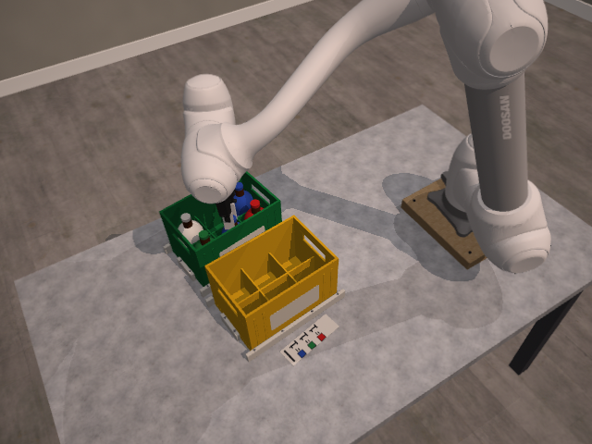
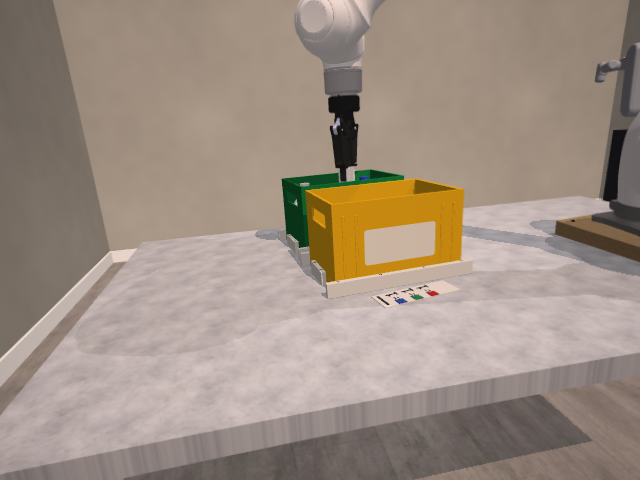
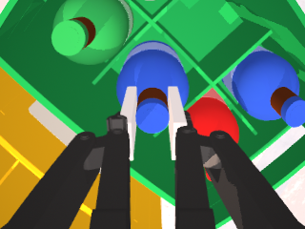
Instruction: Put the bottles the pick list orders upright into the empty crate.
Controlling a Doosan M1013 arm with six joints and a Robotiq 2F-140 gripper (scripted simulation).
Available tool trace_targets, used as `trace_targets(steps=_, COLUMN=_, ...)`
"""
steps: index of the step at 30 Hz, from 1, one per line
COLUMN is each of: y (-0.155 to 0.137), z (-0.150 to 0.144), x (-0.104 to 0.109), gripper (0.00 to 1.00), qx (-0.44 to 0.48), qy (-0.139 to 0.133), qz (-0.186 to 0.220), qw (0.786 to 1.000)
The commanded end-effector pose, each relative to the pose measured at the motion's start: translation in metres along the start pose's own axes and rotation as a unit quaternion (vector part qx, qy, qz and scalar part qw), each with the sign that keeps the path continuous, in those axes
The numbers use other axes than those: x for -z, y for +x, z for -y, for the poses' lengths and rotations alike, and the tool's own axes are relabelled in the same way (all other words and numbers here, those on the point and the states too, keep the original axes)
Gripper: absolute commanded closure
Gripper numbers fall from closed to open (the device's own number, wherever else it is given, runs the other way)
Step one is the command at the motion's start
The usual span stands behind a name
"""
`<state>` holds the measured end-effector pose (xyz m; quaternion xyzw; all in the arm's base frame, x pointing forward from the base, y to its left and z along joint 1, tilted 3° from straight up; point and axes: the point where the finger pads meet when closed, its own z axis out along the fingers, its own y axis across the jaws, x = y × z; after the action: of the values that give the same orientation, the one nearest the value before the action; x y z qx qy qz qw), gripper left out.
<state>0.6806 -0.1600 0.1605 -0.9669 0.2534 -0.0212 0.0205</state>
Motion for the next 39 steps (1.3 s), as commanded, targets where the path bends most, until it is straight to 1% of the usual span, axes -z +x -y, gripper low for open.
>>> trace_targets(steps=1, y=0.0000, z=0.0000, x=0.0001, gripper=1.00, qx=0.000, qy=0.000, qz=0.000, qw=1.000)
trace_targets(steps=33, y=0.0000, z=0.0000, x=0.0001, gripper=1.00, qx=0.000, qy=0.000, qz=0.000, qw=1.000)
trace_targets(steps=39, y=0.0000, z=0.0000, x=0.0068, gripper=1.00, qx=0.000, qy=0.000, qz=0.000, qw=1.000)
